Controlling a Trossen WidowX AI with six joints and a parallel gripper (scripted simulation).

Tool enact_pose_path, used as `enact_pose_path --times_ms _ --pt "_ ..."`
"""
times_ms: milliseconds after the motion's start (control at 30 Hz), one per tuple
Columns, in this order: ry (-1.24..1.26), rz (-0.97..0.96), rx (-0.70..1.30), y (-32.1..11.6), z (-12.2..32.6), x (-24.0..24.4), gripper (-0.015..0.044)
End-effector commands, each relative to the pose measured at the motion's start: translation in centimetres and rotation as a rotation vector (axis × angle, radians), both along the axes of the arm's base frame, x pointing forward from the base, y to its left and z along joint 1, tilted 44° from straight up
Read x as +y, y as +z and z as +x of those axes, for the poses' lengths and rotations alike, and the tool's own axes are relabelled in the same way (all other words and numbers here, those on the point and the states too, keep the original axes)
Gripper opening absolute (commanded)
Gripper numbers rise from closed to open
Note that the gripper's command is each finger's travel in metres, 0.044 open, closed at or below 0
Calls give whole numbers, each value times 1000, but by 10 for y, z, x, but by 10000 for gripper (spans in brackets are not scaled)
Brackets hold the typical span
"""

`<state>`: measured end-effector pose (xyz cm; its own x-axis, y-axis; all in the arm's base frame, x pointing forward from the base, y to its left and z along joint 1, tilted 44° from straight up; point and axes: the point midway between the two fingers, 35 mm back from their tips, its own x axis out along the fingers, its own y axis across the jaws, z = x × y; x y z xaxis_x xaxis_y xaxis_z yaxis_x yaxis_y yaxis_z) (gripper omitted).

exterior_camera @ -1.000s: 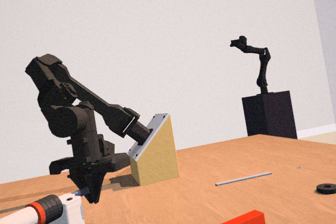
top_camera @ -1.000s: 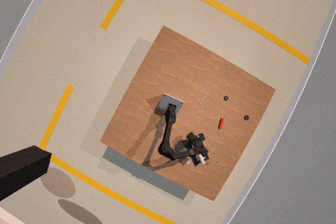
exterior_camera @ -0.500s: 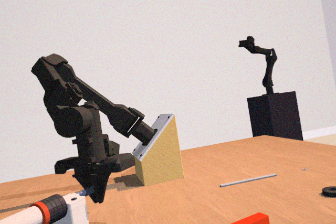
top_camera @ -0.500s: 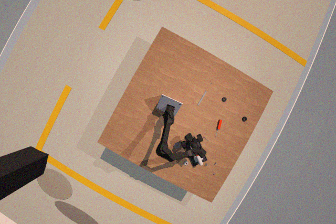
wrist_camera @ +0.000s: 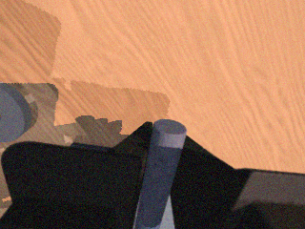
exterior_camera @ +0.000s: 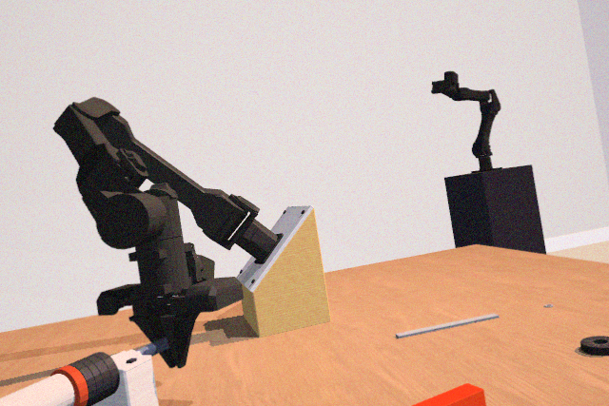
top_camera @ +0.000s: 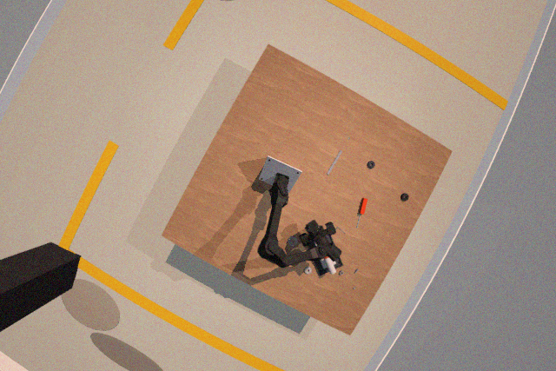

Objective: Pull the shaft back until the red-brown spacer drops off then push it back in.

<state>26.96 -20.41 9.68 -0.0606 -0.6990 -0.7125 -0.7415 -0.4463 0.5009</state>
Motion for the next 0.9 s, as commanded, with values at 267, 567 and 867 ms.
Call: enact_pose_path --times_ms 267,567,867 --pt "-2 2 0 -1 -1 1 0" --pt "-2 2 0 -2 -2 2 0" --pt "-2 2 0 -2 -3 2 0"
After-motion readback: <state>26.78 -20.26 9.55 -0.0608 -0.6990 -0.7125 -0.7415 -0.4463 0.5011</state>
